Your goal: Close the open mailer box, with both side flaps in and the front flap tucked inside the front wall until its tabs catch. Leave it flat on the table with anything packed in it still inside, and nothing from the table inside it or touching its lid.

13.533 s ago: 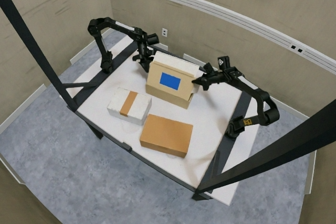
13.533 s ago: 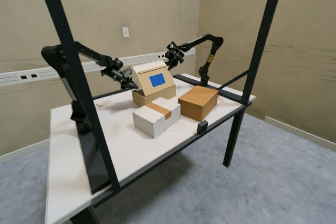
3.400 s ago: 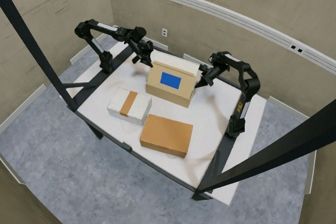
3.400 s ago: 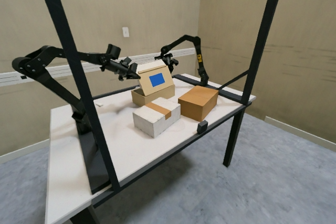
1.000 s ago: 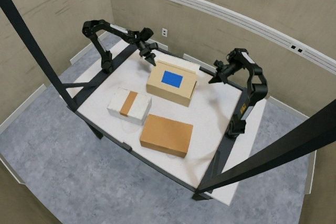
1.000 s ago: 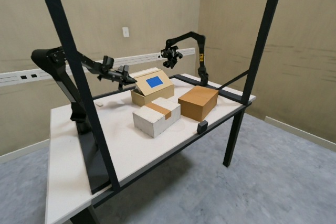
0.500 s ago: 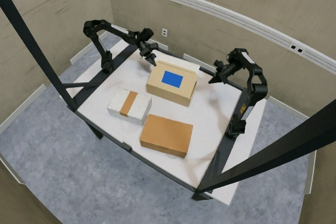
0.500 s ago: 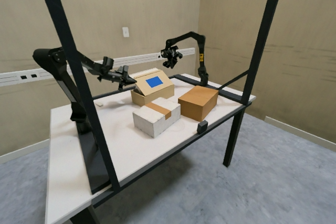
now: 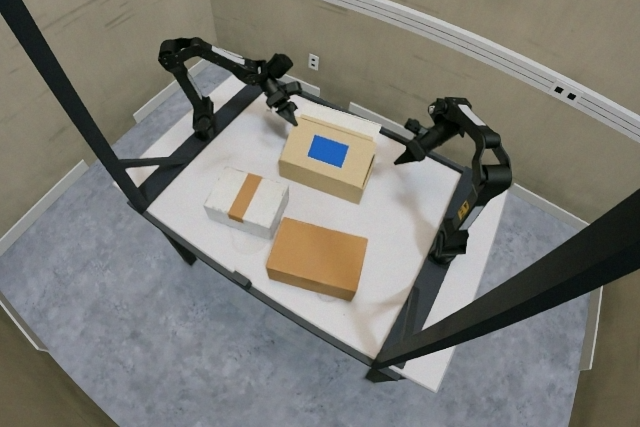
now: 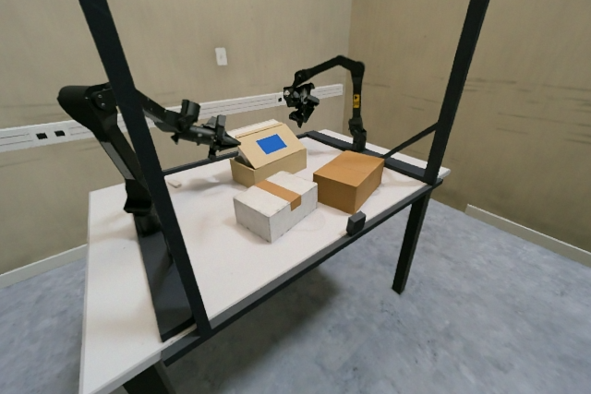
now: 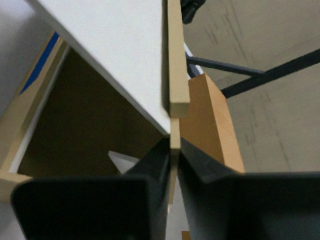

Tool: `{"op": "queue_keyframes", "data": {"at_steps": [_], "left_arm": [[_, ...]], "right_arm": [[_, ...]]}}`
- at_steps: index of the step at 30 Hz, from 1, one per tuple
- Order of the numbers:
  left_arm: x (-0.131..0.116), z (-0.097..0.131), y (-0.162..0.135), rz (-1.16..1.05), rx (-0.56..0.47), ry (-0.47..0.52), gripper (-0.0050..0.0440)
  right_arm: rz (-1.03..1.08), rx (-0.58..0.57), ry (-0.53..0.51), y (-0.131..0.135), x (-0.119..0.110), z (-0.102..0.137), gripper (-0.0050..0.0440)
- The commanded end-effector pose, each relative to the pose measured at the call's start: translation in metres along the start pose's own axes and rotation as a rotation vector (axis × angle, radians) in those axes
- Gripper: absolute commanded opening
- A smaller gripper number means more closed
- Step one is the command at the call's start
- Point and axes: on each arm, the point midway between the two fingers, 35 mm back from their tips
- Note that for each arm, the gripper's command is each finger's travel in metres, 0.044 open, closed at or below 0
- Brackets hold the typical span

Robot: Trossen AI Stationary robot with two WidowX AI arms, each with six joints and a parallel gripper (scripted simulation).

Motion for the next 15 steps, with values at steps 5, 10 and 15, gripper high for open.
{"op": "queue_keyframes", "data": {"at_steps": [5,10,15], "left_arm": [[0.006,0.002,-0.006,-0.021,-0.008,-0.014,-0.0050],[0.006,0.002,-0.006,-0.021,-0.008,-0.014,-0.0050],[0.006,0.002,-0.006,-0.021,-0.008,-0.014,-0.0050]], "right_arm": [[-0.186,-0.148,-0.027,-0.006,-0.001,-0.009,0.0260],[-0.262,-0.191,-0.048,-0.010,-0.001,-0.012,0.0260],[-0.389,-0.257,-0.101,-0.017,0.000,-0.017,0.0260]]}}
Point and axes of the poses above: on each arm, the point midway between the two fingers, 35 mm back from their tips, its own z axis back along the fingers, its own y axis across the jaws, x = y × z, and after that the axes turned 2 degrees about z, right-handed
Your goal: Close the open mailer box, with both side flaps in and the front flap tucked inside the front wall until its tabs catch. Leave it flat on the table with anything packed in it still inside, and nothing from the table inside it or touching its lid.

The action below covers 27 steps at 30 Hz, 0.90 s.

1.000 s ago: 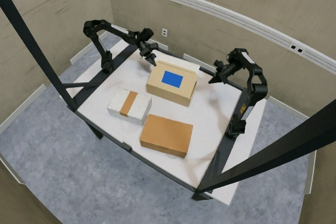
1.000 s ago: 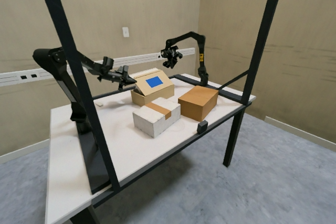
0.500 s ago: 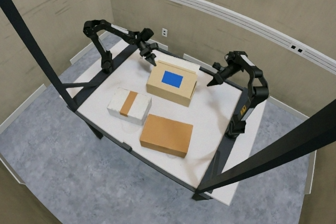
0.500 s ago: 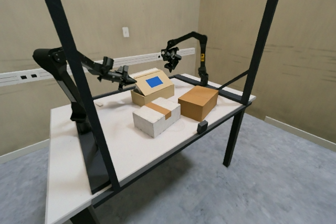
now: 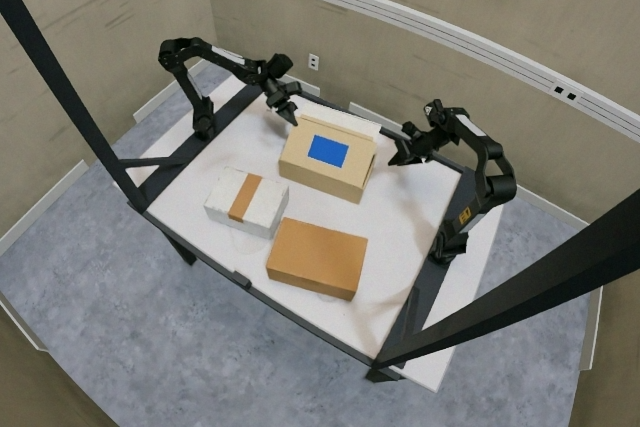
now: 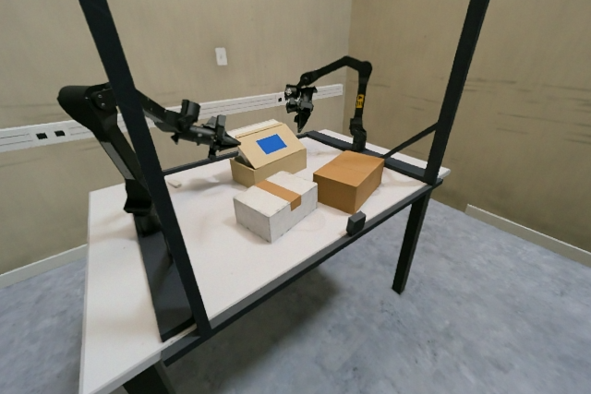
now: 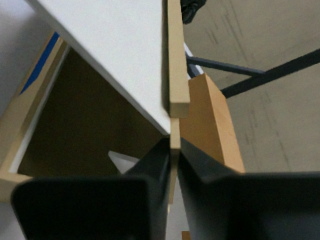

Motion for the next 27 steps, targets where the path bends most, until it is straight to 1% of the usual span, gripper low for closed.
{"op": "queue_keyframes", "data": {"at_steps": [1,9,11,15,21,26,27], "left_arm": [[0.006,0.002,-0.006,-0.021,-0.008,-0.014,-0.0050],[0.006,0.002,-0.006,-0.021,-0.008,-0.014,-0.0050],[0.006,0.002,-0.006,-0.021,-0.008,-0.014,-0.0050],[0.006,0.002,-0.006,-0.021,-0.008,-0.014,-0.0050],[0.006,0.002,-0.006,-0.021,-0.008,-0.014,-0.0050],[0.006,0.002,-0.006,-0.021,-0.008,-0.014,-0.0050],[0.006,0.002,-0.006,-0.021,-0.008,-0.014,-0.0050]], "right_arm": [[-0.096,-0.074,-0.073,0.000,0.004,0.000,0.0260],[-0.310,-0.137,-0.191,-0.006,0.011,-0.006,0.0260],[-0.310,-0.137,-0.191,-0.006,0.011,-0.006,0.0260],[-0.422,-0.152,-0.265,-0.008,0.015,-0.008,0.0260],[-0.589,-0.148,-0.384,-0.010,0.022,-0.009,0.0260],[-0.727,-0.119,-0.488,-0.010,0.028,-0.008,0.0260],[-0.727,-0.119,-0.488,-0.010,0.028,-0.008,0.0260]]}}
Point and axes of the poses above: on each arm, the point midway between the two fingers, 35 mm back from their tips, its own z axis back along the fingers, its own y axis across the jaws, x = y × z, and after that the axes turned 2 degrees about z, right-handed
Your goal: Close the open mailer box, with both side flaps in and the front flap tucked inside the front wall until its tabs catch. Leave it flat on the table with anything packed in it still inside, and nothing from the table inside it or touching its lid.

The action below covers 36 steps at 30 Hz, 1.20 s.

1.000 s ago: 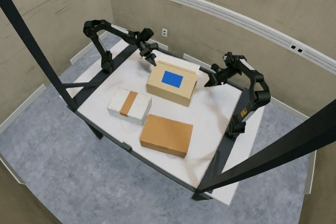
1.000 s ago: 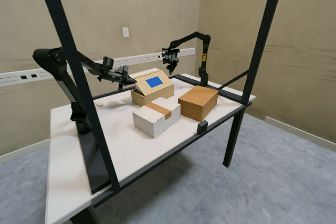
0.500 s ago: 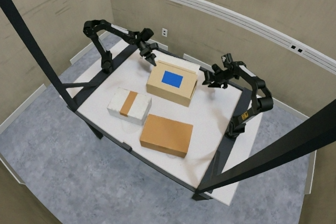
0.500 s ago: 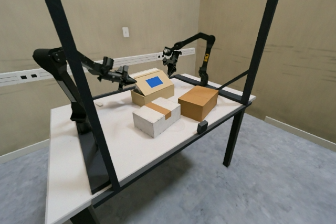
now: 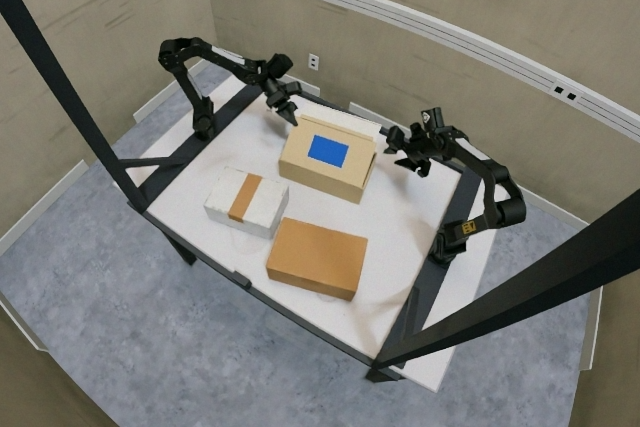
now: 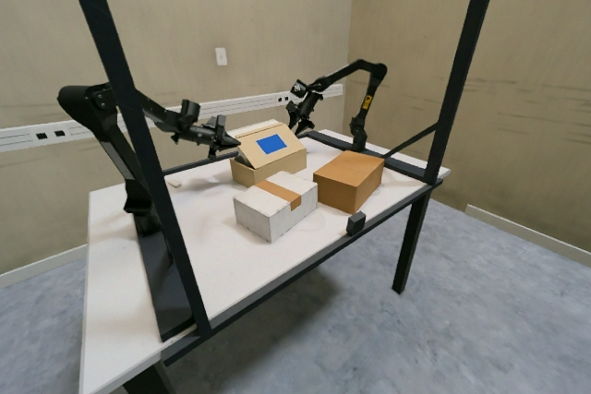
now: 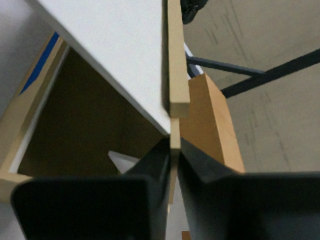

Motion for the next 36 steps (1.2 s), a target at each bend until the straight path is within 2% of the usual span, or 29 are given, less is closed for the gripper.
{"op": "queue_keyframes", "data": {"at_steps": [1,15,18,24,29,36], "left_arm": [[0.006,0.002,-0.006,-0.021,-0.008,-0.014,-0.0050],[0.006,0.002,-0.006,-0.021,-0.008,-0.014,-0.0050],[0.006,0.002,-0.006,-0.021,-0.008,-0.014,-0.0050],[0.006,0.002,-0.006,-0.021,-0.008,-0.014,-0.0050],[0.006,0.002,-0.006,-0.021,-0.008,-0.014,-0.0050],[0.006,0.002,-0.006,-0.021,-0.008,-0.014,-0.0050]], "right_arm": [[-0.074,0.029,-0.088,0.008,0.003,0.004,0.0260],[-0.525,0.227,-0.280,0.022,0.014,0.010,0.0260],[-0.558,0.247,-0.290,0.023,0.014,0.011,0.0260],[-0.732,0.389,-0.322,0.034,0.013,0.019,0.0260],[-0.672,0.462,-0.287,0.055,0.000,0.024,0.0260],[-0.677,0.458,-0.286,0.062,0.009,0.008,0.0260]]}}
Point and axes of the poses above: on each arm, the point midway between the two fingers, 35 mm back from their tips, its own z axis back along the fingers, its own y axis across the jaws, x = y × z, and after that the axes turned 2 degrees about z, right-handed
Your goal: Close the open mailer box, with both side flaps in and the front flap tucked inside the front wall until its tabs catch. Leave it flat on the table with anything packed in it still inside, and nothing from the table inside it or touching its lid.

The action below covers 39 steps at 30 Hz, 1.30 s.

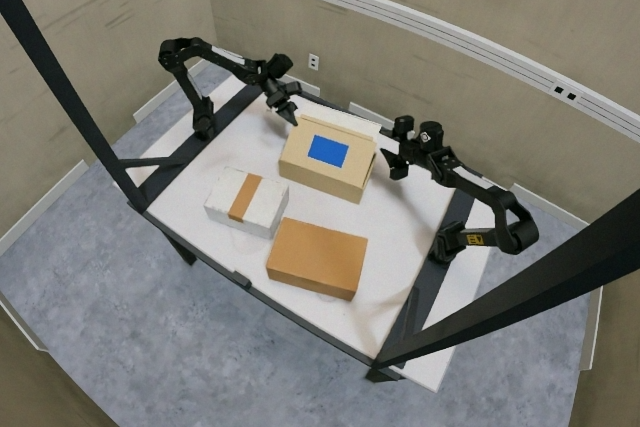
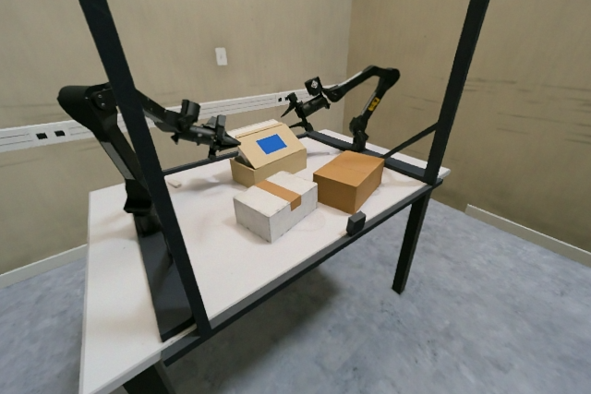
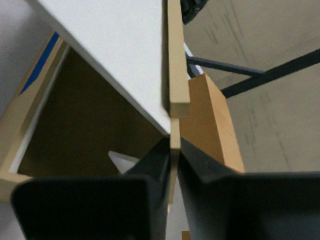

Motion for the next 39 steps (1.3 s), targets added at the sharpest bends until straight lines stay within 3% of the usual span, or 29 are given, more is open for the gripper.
{"op": "queue_keyframes", "data": {"at_steps": [1,6,16,27,39], "left_arm": [[0.006,0.002,-0.006,-0.021,-0.008,-0.014,-0.0050],[0.006,0.002,-0.006,-0.021,-0.008,-0.014,-0.0050],[0.006,0.002,-0.006,-0.021,-0.008,-0.014,-0.0050],[0.006,0.002,-0.006,-0.021,-0.008,-0.014,-0.0050],[0.006,0.002,-0.006,-0.021,-0.008,-0.014,-0.0050]], "right_arm": [[-0.003,0.027,-0.002,0.008,-0.001,-0.013,0.0260],[-0.001,0.037,-0.001,0.013,-0.002,-0.032,0.0260],[0.000,0.035,-0.002,0.012,-0.001,-0.038,0.0260],[0.001,0.031,-0.001,0.008,-0.001,-0.036,0.0000],[0.001,0.030,-0.001,0.008,-0.001,-0.035,0.0000]]}}
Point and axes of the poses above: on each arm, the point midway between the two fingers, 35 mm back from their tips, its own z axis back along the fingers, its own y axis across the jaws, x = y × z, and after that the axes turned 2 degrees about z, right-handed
